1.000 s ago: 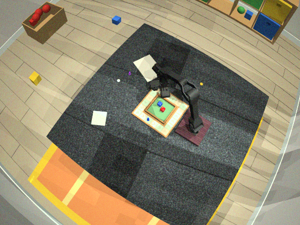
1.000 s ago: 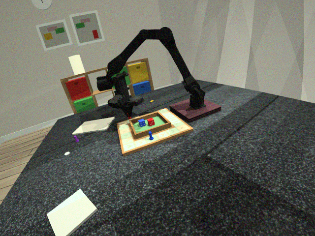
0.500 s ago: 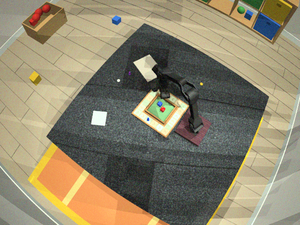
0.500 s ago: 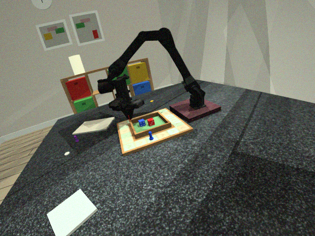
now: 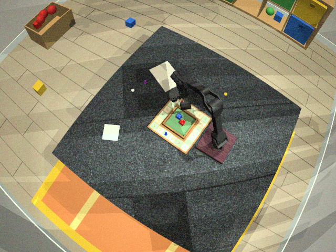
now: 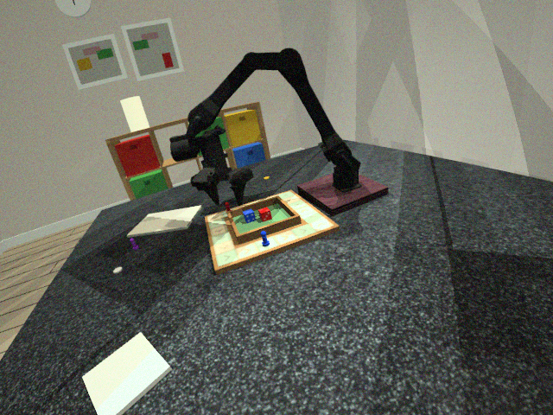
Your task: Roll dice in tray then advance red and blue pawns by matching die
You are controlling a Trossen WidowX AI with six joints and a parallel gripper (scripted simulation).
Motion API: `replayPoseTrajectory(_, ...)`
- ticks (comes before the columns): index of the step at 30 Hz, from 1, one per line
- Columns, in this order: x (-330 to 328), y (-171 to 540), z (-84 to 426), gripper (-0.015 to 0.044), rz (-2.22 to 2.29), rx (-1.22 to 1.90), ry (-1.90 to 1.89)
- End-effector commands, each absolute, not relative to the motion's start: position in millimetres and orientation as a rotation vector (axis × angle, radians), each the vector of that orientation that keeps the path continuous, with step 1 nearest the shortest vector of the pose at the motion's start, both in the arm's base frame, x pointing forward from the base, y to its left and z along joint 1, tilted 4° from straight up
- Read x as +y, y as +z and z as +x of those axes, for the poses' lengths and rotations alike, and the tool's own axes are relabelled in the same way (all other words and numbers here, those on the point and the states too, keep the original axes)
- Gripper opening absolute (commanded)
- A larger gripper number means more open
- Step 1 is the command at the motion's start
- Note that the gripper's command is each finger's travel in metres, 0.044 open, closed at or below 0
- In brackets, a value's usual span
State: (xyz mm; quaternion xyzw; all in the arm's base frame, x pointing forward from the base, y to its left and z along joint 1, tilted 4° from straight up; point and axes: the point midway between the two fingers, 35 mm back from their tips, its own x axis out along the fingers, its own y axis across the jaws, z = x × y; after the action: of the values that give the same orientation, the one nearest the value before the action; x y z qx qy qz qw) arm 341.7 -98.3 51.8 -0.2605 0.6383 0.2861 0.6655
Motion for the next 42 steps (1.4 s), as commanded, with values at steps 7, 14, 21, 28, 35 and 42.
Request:
replayPoseTrajectory(7, -90, 85, 343, 0.0387, -0.554, 1.436, 0.608)
replayPoseTrajectory(14, -9, 92, 344, 0.0204, -0.193, 1.512, 0.273)
replayPoseTrajectory(21, 44, 96, 333, 0.02, 0.056, 1.533, 0.041)
replayPoseTrajectory(28, 82, 99, 319, 0.02, 0.249, 1.534, -0.138)
replayPoseTrajectory(35, 118, 102, 301, 0.02, 0.441, 1.52, -0.317)
replayPoseTrajectory(42, 131, 103, 293, 0.02, 0.526, 1.51, -0.397)
